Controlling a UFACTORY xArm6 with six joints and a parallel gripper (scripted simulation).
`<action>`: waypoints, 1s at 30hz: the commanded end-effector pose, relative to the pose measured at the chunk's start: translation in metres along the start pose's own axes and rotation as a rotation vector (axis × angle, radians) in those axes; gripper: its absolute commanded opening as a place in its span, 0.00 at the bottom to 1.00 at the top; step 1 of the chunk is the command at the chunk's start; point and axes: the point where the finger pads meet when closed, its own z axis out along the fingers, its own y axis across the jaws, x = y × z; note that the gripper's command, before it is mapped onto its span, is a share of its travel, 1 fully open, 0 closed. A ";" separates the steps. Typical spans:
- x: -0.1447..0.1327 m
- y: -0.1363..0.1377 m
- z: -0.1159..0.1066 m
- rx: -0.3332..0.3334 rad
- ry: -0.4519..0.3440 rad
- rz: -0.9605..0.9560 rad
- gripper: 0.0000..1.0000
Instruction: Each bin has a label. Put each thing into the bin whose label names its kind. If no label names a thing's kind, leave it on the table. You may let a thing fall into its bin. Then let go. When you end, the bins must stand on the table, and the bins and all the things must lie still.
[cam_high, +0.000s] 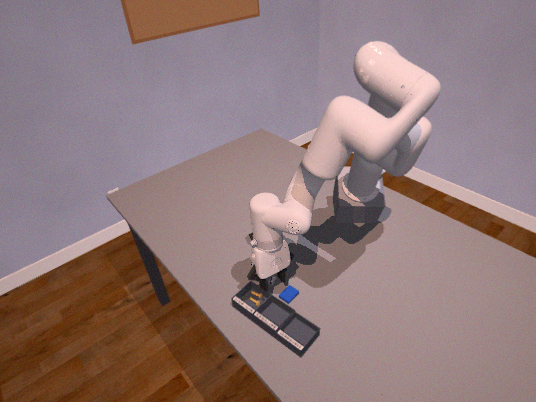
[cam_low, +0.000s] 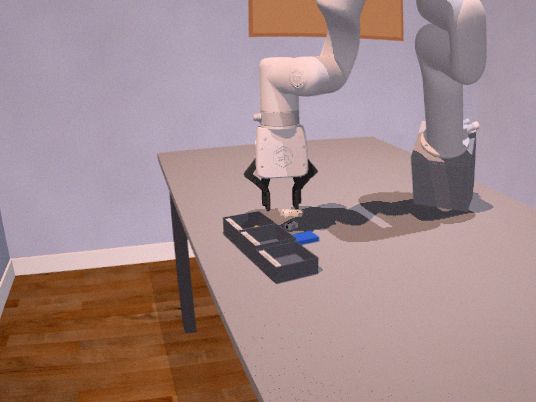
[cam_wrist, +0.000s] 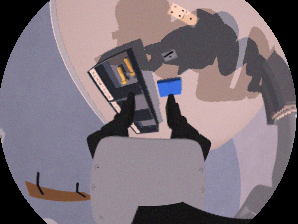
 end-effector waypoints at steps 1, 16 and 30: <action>-0.015 0.036 -0.005 0.008 0.008 0.156 0.56; -0.017 0.042 -0.006 0.017 -0.012 0.588 0.56; -0.017 0.042 -0.006 0.028 -0.024 0.945 0.56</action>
